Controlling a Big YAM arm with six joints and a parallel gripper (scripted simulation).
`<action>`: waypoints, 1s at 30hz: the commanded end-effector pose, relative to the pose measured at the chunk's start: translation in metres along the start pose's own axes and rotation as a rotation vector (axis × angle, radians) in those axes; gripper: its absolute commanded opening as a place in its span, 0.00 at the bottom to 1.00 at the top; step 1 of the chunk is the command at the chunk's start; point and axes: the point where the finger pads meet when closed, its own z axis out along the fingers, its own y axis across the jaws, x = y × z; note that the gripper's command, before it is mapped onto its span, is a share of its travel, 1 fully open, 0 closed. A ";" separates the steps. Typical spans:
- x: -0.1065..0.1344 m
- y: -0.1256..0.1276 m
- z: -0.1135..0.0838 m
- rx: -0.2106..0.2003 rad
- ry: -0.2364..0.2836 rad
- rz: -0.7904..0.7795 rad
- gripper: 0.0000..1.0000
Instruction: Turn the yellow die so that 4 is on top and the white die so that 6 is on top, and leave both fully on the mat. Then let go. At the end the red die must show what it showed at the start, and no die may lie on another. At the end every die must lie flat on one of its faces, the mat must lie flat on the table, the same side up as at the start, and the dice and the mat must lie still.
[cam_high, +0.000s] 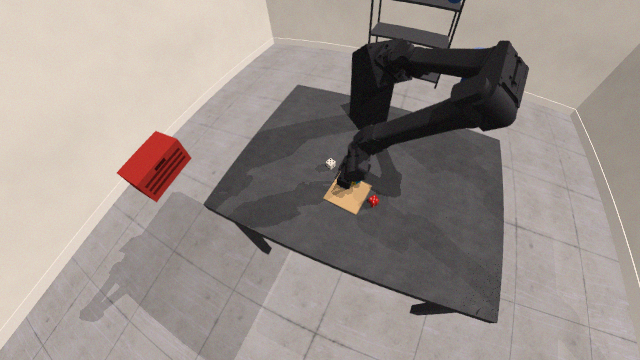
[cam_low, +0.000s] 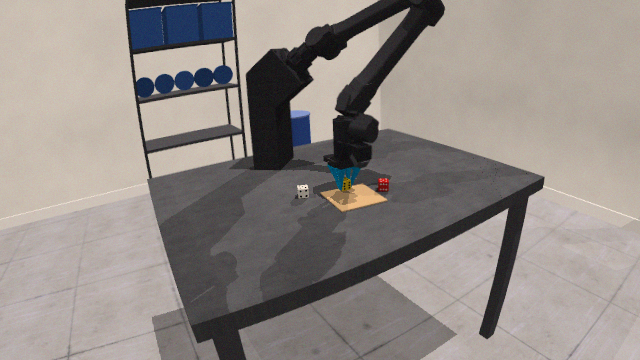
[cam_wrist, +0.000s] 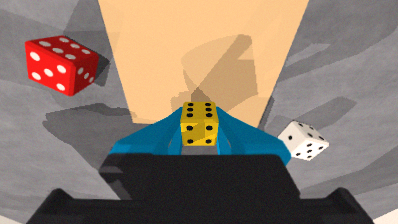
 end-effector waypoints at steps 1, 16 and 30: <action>-0.002 0.000 -0.001 -0.001 -0.009 -0.017 0.25; 0.000 -0.002 -0.002 0.002 -0.005 -0.010 0.25; -0.001 -0.002 -0.002 0.002 -0.005 -0.010 0.25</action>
